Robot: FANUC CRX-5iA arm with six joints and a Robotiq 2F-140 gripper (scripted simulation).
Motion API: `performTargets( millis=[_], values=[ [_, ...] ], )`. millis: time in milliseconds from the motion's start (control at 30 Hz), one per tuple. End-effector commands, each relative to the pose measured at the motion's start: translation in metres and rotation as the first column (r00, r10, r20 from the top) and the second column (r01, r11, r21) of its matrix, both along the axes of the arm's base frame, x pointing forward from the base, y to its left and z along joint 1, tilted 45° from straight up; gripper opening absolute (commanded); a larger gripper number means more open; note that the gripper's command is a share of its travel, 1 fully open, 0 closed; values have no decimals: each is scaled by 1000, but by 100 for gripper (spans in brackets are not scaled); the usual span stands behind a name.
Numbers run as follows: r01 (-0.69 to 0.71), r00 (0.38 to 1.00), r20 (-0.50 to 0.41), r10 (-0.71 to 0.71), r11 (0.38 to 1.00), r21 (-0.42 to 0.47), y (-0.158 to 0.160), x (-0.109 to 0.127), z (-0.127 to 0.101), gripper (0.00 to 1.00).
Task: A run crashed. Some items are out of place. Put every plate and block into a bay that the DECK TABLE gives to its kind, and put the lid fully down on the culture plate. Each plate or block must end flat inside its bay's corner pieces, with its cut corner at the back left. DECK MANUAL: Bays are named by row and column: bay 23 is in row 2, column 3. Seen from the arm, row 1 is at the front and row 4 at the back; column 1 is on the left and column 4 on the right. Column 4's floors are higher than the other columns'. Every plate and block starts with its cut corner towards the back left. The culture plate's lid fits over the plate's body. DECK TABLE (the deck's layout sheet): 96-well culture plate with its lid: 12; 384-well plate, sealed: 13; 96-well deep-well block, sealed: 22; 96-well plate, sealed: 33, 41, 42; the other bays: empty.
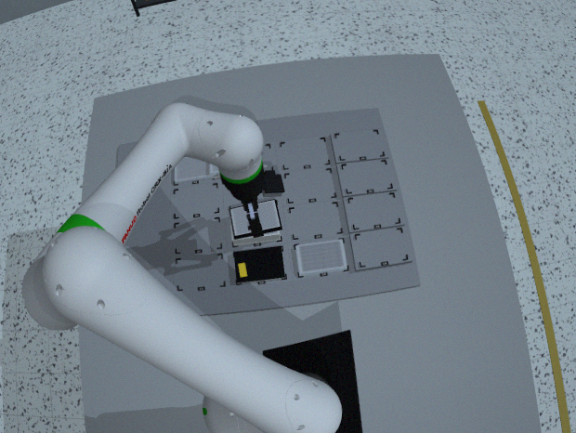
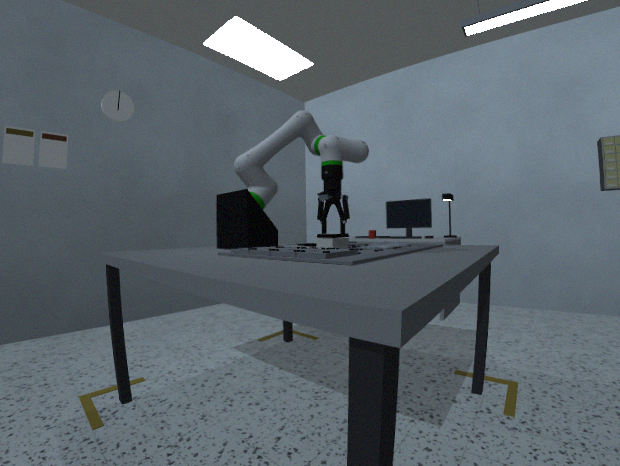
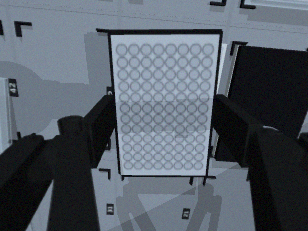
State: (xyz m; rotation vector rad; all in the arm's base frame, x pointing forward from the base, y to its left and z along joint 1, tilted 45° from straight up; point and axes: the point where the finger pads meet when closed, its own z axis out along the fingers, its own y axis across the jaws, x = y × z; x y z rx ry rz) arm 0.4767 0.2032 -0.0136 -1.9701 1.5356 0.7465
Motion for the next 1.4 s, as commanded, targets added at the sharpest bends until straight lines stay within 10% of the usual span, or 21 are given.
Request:
performTargets(
  millis=[0,1367],
  values=[
    [1,1000,1,-1,1000,-1,-1,1,1,10],
    [48,998,-45,-48,999,-8,-19,6,13,10]
  ],
)
